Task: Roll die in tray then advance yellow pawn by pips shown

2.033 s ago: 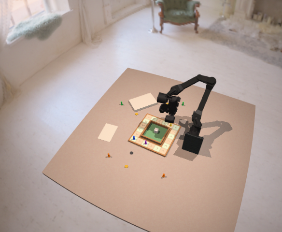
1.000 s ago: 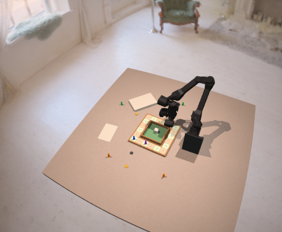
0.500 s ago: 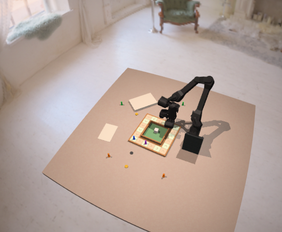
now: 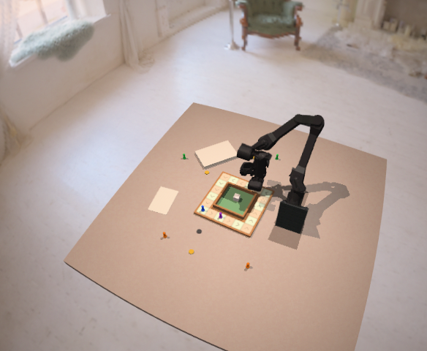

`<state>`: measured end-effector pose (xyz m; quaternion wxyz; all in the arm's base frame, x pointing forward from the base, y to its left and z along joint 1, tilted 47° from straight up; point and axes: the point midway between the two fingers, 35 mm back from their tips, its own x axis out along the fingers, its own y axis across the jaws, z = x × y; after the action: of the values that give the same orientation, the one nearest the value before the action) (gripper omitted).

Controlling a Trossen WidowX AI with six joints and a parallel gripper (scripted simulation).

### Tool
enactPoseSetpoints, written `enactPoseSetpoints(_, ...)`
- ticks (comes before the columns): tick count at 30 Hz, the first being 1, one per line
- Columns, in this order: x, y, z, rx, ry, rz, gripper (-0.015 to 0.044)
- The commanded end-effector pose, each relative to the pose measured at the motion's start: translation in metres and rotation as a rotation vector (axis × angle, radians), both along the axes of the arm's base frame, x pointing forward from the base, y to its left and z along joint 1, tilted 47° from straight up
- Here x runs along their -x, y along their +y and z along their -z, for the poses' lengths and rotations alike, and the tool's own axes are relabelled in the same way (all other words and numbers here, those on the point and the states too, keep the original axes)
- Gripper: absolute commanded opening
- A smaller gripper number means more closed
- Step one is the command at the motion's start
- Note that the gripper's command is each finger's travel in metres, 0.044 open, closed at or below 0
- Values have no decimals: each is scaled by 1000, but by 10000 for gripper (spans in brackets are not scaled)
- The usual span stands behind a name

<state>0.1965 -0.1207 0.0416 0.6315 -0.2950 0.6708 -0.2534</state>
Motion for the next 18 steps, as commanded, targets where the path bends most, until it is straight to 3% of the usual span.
enactPoseSetpoints(1, -5, 16, -13, -11, -8, 0, 0)
enactPoseSetpoints(18, 2, 72, -75, 9, -4, 4, 0)
